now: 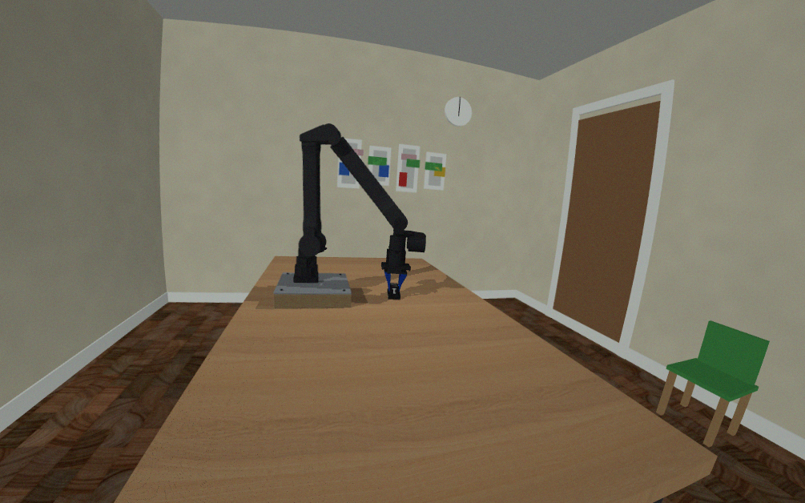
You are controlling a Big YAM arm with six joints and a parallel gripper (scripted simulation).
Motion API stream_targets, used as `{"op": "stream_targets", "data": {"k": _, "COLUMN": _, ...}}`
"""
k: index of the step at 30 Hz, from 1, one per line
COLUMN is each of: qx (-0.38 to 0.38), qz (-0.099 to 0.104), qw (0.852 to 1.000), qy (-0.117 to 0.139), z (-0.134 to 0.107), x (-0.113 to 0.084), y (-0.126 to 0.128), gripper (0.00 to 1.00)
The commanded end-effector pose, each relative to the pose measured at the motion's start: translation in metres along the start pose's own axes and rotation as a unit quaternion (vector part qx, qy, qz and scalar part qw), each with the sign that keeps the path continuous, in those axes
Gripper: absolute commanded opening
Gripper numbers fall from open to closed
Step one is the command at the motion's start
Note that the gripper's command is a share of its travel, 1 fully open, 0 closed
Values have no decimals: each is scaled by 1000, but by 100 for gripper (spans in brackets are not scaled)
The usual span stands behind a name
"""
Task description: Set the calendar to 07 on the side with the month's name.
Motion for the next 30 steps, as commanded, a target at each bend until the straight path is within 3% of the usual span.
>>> {"op": "stream_targets", "data": {"k": 1, "qx": -1, "qz": -37, "qw": 999, "qy": 0, "z": -3, "x": -25, "y": -27, "gripper": 28}}
{"op": "stream_targets", "data": {"k": 30, "qx": -1, "qz": -39, "qw": 999, "qy": 0, "z": -3, "x": -31, "y": -28, "gripper": 28}}
Point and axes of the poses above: the point where the finger pads meet when closed, its own x axis out along the fingers, its own y axis across the jaws, z = x × y, the point moved 2 cm from there along -x, back along the fingers, and after that the axes turned 2 degrees about x, right-handed, at the moved point
